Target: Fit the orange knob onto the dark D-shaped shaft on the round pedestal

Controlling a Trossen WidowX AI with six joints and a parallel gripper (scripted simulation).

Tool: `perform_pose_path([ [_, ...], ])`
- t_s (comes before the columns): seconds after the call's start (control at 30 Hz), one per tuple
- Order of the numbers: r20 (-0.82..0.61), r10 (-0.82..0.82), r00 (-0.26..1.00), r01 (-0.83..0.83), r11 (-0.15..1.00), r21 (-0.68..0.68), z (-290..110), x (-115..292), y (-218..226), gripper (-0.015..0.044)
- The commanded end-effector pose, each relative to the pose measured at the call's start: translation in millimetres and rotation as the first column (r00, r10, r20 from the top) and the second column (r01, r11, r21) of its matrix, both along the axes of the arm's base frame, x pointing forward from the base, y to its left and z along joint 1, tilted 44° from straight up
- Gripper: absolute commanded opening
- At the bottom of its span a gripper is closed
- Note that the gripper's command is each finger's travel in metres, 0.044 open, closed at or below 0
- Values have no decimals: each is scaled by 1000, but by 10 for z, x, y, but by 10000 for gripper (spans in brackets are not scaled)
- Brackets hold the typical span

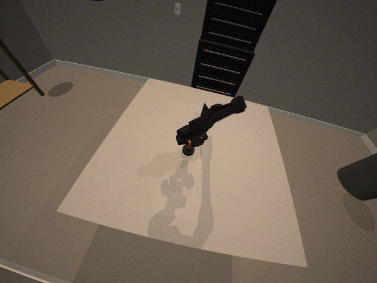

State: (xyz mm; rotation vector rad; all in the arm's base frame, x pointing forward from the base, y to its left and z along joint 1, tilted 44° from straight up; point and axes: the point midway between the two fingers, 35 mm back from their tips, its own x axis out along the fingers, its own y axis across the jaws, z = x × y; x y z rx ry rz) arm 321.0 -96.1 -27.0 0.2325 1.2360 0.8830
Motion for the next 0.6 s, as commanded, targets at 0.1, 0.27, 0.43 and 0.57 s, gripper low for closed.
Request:
perform_pose_path([
  [0.1, 9, 2, 1000, -2, 1000, -3, 3, 1, 9, 0],
  [0.27, 9, 2, 1000, -2, 1000, -3, 16, 2, -8, 0],
  [0.43, 16, 9, 1000, -9, 1000, -4, 29, 5, -31, 0],
  [0.57, 96, 93, 991, -92, 996, -15, 32, 6, -37, 0],
])
